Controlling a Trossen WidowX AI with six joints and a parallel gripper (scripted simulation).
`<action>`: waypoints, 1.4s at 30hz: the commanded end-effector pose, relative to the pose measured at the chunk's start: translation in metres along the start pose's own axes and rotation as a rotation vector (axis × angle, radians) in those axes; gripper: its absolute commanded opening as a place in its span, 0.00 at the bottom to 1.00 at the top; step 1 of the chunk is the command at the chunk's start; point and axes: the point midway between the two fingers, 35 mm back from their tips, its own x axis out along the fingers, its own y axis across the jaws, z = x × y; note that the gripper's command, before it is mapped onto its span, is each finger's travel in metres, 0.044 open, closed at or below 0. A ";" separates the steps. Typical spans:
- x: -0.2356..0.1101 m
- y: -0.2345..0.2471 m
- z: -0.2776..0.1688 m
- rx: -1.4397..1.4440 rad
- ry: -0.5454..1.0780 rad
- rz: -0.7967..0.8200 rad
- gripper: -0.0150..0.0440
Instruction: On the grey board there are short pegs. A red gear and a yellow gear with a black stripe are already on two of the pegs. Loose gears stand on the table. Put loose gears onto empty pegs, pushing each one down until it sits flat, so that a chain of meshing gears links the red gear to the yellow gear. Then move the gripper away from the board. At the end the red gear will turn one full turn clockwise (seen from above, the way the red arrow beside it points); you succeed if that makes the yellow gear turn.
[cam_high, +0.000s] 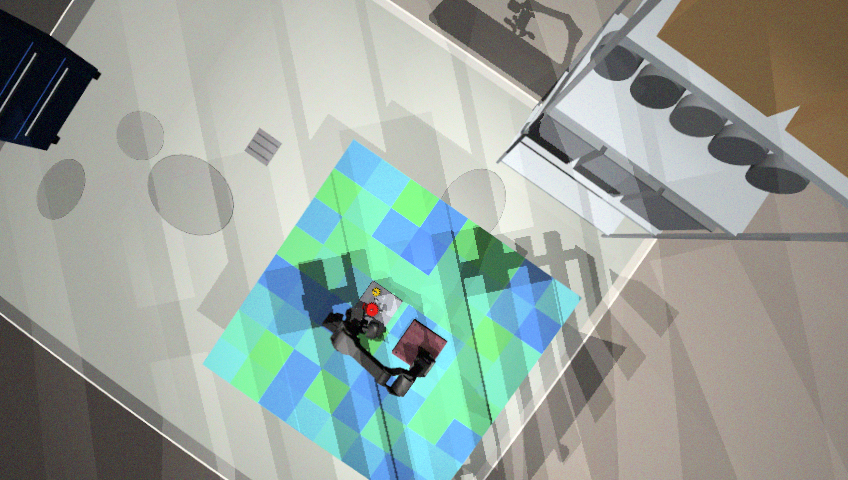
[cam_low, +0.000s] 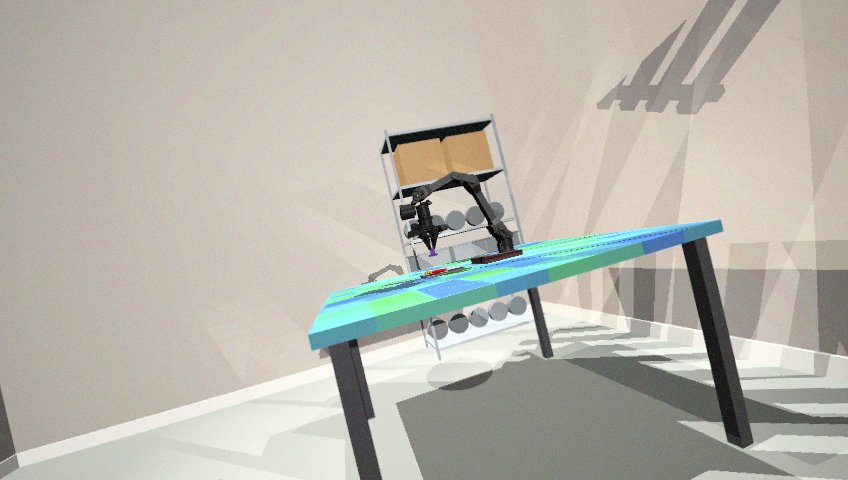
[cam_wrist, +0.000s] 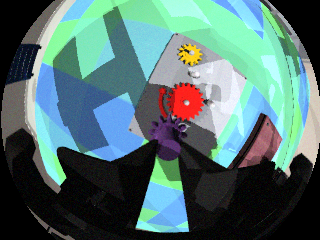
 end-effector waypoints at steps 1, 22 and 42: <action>0.005 -0.003 0.009 -0.003 -0.005 -0.006 0.25; 0.023 -0.028 0.060 -0.004 -0.009 -0.011 0.25; 0.026 -0.040 0.076 -0.005 -0.011 -0.013 0.25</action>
